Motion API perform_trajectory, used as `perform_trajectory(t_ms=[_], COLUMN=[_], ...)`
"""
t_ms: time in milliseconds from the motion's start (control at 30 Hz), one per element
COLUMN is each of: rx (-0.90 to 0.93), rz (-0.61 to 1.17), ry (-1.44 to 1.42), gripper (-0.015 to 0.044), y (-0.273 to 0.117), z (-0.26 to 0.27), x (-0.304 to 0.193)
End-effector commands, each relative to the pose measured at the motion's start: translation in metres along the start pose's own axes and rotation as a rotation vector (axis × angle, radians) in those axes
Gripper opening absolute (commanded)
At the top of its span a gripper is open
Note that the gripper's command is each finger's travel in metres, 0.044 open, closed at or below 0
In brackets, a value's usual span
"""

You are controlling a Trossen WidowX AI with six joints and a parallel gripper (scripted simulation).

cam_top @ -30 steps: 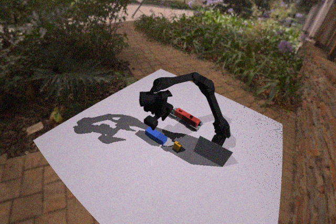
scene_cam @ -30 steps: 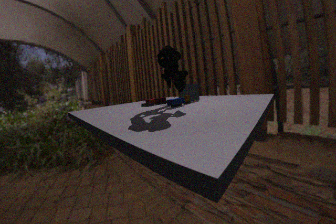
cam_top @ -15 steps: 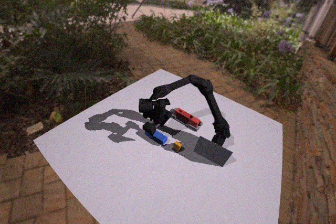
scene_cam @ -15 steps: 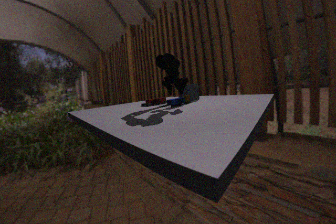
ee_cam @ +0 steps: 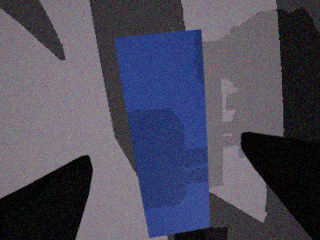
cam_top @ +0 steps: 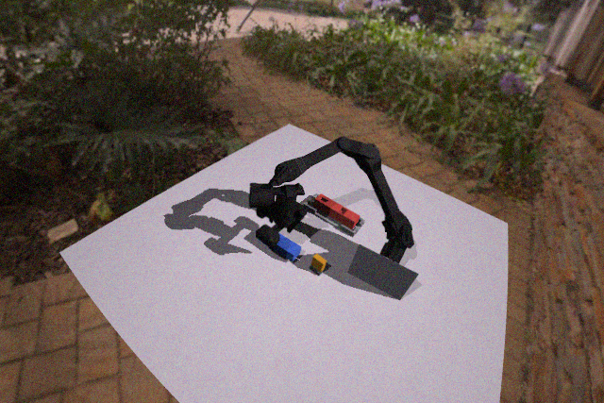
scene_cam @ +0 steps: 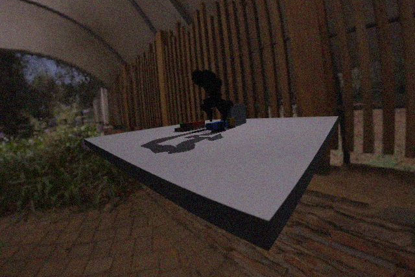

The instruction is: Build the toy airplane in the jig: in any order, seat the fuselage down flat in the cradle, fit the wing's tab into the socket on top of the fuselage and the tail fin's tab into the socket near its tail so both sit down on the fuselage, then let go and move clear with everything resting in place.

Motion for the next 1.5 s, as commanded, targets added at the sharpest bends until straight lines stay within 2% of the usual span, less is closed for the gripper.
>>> perform_trajectory(t_ms=[0, 500, 800, 1067, 1267, 1467], rx=[-0.006, -0.007, -0.007, -0.007, 0.015, 0.038], rz=[0.005, 0.005, 0.005, 0.005, -0.019, -0.043], ry=[-0.007, -0.006, -0.006, -0.006, -0.001, 0.003], gripper=[0.044, 0.044, 0.0204, 0.015, 0.0, 0.0], y=[0.009, 0.031, 0.031, 0.031, 0.021, 0.007], z=[-0.001, -0.002, -0.002, -0.002, 0.002, 0.005], x=[-0.001, -0.002, -0.002, -0.002, 0.001, 0.005])
Point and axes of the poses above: the point midway between the two fingers, 35 mm back from their tips, its own y axis out along the fingers, its own z axis across the jaws, x = y × z, the point moved 2 cm from there along -y, back along the fingers, and after that the axes turned 12 degrees about -y, right-handed, at the moved point
